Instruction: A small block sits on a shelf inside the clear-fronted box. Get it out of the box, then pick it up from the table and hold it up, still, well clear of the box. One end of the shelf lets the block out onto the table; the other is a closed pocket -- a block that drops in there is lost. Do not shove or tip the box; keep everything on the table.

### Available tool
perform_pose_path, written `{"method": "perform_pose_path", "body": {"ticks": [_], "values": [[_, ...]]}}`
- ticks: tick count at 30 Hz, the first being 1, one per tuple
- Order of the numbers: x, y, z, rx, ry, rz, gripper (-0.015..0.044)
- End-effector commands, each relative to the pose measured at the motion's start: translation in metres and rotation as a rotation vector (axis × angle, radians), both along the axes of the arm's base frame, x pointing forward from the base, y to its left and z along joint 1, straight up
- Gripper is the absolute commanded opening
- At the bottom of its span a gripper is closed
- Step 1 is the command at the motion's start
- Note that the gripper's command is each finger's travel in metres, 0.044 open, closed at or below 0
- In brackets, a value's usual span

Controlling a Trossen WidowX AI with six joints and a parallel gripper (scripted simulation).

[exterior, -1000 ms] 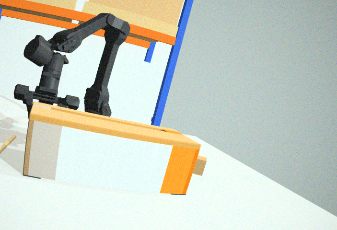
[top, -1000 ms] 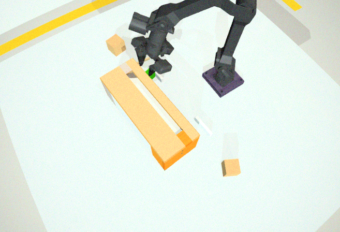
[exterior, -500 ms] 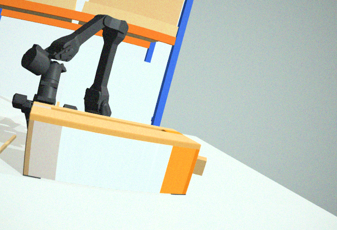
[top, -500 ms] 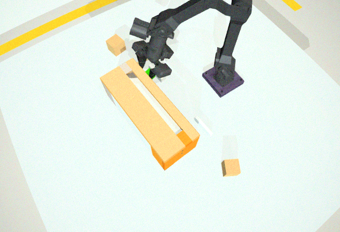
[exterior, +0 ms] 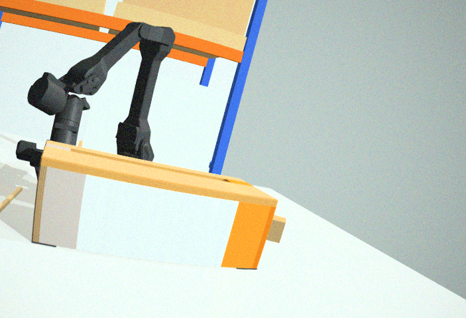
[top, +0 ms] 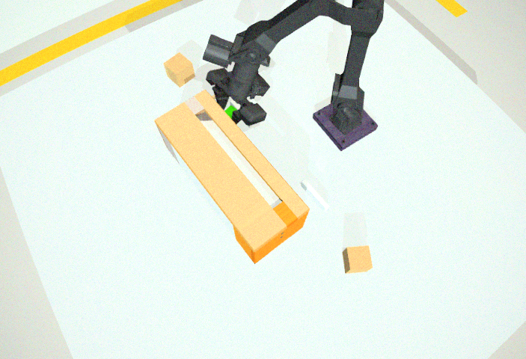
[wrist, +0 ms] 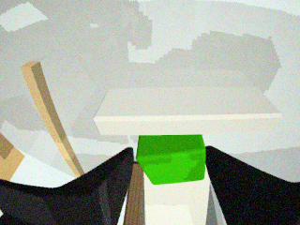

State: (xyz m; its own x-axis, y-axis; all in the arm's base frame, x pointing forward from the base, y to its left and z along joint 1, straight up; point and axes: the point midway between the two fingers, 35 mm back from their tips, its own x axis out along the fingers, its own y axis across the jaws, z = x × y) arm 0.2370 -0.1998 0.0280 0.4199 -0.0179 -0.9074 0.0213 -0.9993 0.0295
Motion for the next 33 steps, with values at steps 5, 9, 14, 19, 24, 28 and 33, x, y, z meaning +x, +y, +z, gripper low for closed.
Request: {"method": "perform_pose_path", "body": {"ticks": [5, 9, 14, 19, 24, 28, 33], "values": [[0.000, 0.001, -0.002, 0.006, -0.002, 0.000, 0.0095], [0.002, 0.001, 0.001, 0.005, -0.007, 0.015, 0.0029], [0.002, 0.000, 0.029, 0.003, -0.006, 0.010, 0.0000], [0.000, 0.002, 0.057, 0.003, -0.003, 0.002, 0.0000], [-0.001, 0.003, 0.063, 0.002, -0.002, -0.006, 0.0000], [-0.001, 0.008, 0.074, -0.002, -0.001, -0.061, 0.0000], [-0.003, 0.019, 0.095, -0.008, -0.008, -0.169, 0.0000]]}}
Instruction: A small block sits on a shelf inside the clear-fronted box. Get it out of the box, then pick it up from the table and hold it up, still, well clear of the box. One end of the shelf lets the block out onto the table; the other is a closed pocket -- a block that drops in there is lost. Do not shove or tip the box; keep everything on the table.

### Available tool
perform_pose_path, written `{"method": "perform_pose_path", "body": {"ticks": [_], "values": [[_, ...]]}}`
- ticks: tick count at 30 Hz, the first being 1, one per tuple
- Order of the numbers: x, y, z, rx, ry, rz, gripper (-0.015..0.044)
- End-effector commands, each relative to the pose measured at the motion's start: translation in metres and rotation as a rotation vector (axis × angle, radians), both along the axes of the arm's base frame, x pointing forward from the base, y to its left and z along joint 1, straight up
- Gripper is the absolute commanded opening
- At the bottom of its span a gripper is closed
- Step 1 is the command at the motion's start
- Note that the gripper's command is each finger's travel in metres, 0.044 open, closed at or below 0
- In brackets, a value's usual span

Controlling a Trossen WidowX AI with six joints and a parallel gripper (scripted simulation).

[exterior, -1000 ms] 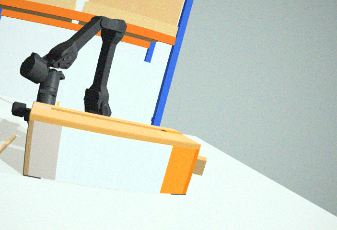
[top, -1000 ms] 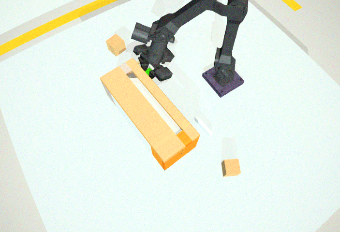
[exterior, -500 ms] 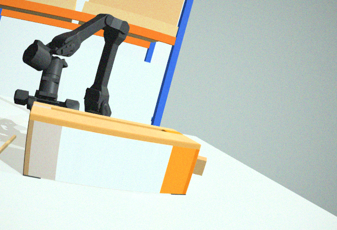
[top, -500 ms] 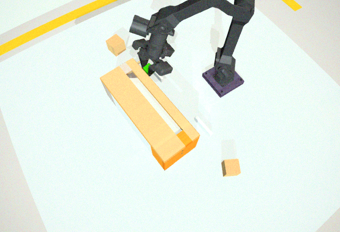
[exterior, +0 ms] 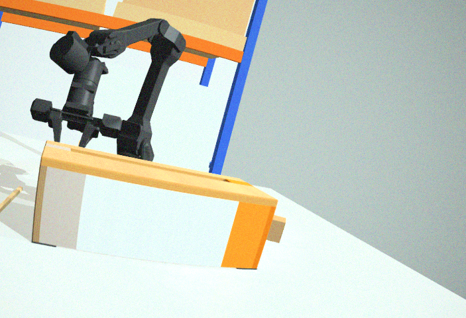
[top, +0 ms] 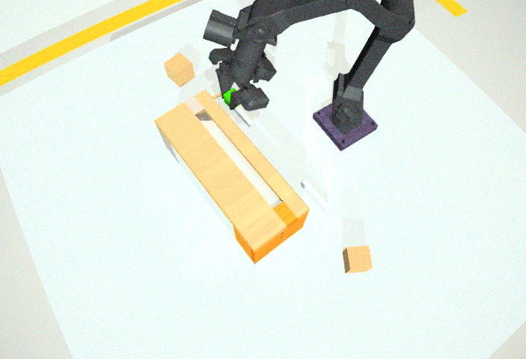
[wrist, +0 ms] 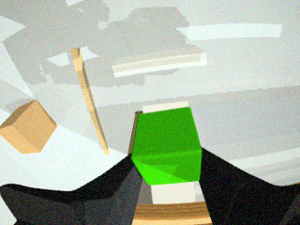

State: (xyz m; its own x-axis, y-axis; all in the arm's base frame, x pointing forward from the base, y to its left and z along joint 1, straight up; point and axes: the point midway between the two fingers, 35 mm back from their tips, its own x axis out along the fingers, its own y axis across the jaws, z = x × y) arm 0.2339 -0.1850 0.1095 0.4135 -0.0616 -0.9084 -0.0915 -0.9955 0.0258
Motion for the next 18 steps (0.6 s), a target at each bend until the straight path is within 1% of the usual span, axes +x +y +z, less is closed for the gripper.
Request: {"method": "perform_pose_path", "body": {"ticks": [1, 18], "values": [[0.000, 0.006, 0.017, -0.012, -0.011, -0.081, 0.0000], [-0.020, 0.042, 0.077, 0.000, -0.114, -0.493, 0.0000]]}}
